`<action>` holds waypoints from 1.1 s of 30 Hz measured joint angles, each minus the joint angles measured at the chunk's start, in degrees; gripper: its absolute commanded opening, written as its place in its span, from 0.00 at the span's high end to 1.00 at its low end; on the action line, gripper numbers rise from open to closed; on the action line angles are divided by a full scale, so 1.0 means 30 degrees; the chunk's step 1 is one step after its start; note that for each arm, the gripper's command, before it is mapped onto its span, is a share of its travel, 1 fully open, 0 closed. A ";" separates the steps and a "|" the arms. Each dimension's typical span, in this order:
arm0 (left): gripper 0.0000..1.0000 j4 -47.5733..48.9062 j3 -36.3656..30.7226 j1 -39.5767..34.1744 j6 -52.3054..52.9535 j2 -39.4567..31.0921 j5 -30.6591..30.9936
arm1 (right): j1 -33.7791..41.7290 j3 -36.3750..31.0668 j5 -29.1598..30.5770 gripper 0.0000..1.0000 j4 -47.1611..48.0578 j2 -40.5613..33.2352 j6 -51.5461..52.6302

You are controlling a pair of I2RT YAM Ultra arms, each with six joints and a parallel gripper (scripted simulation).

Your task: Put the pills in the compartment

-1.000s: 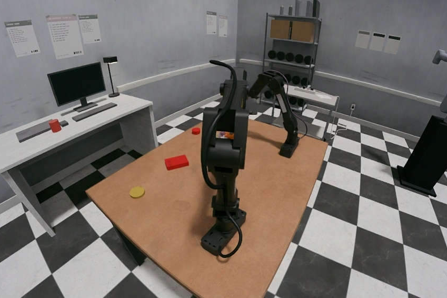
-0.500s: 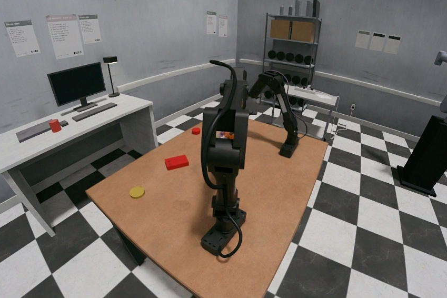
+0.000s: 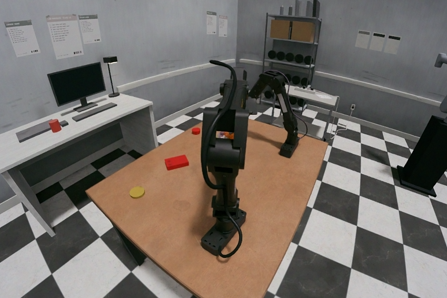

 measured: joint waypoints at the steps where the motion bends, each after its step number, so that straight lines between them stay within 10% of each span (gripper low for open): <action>1: 0.00 0.0000 0.0000 0.0000 0.0000 0.0000 0.0000 | -0.0029 -0.0350 -0.0029 0.64 0.0459 -0.0255 -0.0117; 33: 0.00 0.0000 0.0000 0.0000 0.0000 0.0000 0.0000 | -0.0634 -0.9464 -0.0889 0.64 1.0688 -0.5544 -0.0160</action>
